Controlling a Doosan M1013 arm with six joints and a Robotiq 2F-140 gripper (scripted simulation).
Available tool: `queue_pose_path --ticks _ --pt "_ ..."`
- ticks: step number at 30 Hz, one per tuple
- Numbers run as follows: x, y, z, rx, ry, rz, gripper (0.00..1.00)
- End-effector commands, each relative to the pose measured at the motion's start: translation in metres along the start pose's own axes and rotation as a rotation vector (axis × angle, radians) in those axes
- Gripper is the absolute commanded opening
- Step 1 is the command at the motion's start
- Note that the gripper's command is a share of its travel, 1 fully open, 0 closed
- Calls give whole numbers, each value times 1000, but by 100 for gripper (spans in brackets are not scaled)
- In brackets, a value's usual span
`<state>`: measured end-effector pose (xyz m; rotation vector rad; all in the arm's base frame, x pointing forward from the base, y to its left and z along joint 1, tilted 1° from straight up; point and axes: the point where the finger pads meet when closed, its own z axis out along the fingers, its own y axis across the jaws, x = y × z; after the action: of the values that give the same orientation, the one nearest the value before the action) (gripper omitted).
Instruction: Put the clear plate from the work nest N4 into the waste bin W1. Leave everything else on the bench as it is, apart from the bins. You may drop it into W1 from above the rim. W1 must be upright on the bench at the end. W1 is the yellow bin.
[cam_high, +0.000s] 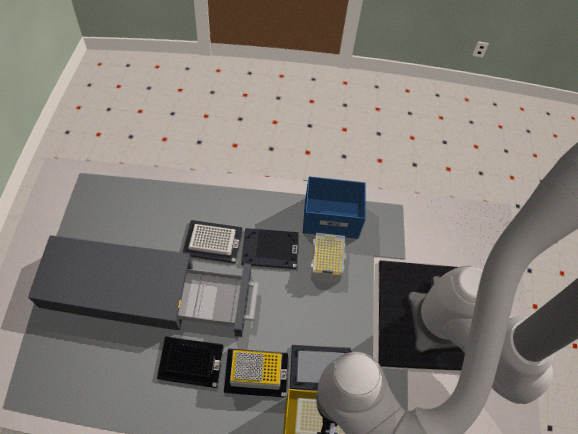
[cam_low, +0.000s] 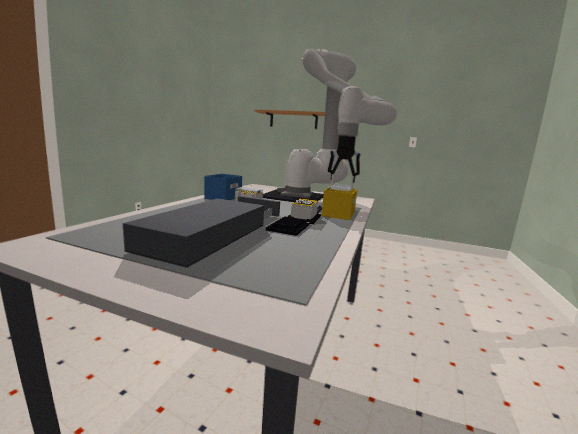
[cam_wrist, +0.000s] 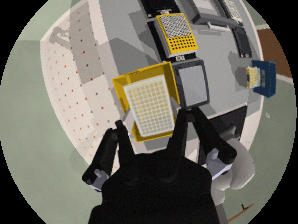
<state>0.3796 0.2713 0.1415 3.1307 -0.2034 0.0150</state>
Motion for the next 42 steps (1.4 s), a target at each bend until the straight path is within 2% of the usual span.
queue_pose_path --ticks 1,18,39,40,42 --pt "0 0 4 0 0 0 10" --pt "0 0 24 0 0 0 10" --pt "0 0 24 0 0 0 10" --pt "0 0 24 0 0 0 70" --pt "0 0 24 0 0 0 70"
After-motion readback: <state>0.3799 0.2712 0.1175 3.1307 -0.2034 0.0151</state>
